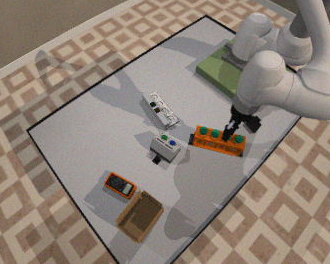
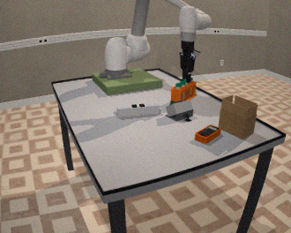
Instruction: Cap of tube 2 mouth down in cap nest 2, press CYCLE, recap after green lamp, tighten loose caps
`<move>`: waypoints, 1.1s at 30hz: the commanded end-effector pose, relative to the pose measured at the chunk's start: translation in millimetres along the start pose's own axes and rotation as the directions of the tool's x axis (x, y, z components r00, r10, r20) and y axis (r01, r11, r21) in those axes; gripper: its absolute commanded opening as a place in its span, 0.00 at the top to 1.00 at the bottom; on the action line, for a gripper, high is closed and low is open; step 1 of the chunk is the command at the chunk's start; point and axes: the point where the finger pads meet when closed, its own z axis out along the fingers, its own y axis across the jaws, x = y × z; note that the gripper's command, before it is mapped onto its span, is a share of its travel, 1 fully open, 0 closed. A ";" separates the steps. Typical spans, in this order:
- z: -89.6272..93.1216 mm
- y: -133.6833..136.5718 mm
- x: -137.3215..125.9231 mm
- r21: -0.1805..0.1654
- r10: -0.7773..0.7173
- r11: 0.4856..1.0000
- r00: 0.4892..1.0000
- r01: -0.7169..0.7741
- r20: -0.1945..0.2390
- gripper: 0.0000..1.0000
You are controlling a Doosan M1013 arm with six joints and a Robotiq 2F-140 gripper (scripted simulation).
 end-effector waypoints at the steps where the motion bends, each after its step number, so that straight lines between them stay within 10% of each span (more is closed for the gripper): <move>1: -0.7 0.4 0.3 -0.001 -0.173 0.985 0.985 0.173 -0.001 0.70; 13: -0.8 0.4 0.3 -0.001 -0.624 0.781 0.781 0.624 0.000 0.70; 20: -0.9 0.4 0.3 -0.001 -0.853 0.522 0.522 0.853 0.000 0.70; 33: -1.1 0.4 0.3 -0.001 -0.853 0.522 0.522 0.853 0.000 0.59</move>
